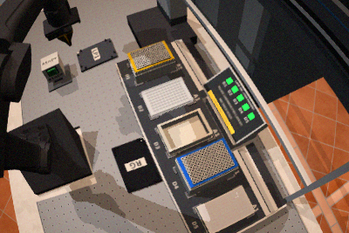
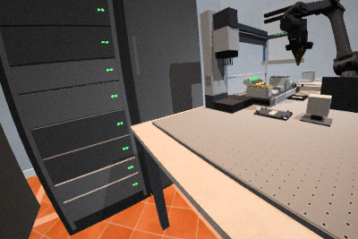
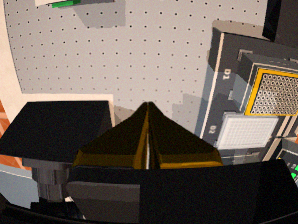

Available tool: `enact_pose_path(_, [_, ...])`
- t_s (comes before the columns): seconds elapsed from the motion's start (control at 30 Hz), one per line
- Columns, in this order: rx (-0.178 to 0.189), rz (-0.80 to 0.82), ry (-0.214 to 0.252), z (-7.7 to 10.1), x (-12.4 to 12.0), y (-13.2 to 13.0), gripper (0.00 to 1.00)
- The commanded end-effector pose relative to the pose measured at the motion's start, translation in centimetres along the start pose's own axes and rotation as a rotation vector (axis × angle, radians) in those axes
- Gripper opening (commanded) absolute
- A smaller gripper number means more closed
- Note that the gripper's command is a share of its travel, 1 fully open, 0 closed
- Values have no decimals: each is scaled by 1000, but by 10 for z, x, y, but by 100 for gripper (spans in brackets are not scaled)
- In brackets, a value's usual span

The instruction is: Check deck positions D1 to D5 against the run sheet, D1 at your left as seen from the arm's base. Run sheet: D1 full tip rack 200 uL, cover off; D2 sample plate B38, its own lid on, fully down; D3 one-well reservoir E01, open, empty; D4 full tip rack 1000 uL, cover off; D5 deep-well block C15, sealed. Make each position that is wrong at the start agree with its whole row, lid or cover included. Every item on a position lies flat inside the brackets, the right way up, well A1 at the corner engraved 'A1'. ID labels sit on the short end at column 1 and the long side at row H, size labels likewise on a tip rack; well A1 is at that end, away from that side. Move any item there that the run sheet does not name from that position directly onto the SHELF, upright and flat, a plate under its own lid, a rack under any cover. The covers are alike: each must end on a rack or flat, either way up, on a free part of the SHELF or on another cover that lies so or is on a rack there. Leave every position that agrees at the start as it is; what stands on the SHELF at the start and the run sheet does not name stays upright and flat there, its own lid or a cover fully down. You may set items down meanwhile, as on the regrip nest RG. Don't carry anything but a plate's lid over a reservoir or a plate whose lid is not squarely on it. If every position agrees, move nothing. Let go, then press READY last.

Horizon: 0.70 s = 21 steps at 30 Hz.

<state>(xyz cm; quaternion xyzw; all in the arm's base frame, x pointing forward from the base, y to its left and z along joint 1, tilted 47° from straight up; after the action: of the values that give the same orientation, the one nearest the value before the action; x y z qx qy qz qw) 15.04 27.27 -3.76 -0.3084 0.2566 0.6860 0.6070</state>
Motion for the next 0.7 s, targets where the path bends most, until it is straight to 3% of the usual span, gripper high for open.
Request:
enact_pose_path(0.0, [-27, -38, -44, 12, 5, 12, 0])
enact_pose_path(0.23, [-27, -39, -53, 15, 9, 35, 0])
enact_pose_path(0.67, [-18, -33, -46, 10, 6, 103, 0])
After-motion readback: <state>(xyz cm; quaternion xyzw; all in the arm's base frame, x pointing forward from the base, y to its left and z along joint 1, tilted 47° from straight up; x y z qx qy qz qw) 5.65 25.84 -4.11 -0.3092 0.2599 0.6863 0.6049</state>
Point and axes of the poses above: the point where the finger pads meet when closed, its own z axis back along the fingers, its own y axis across the jaws, x = y × z, the point moved 3 cm from there along z, back along the fingers, and after that the axes turned 2 degrees about -z, right-handed, at the moved point
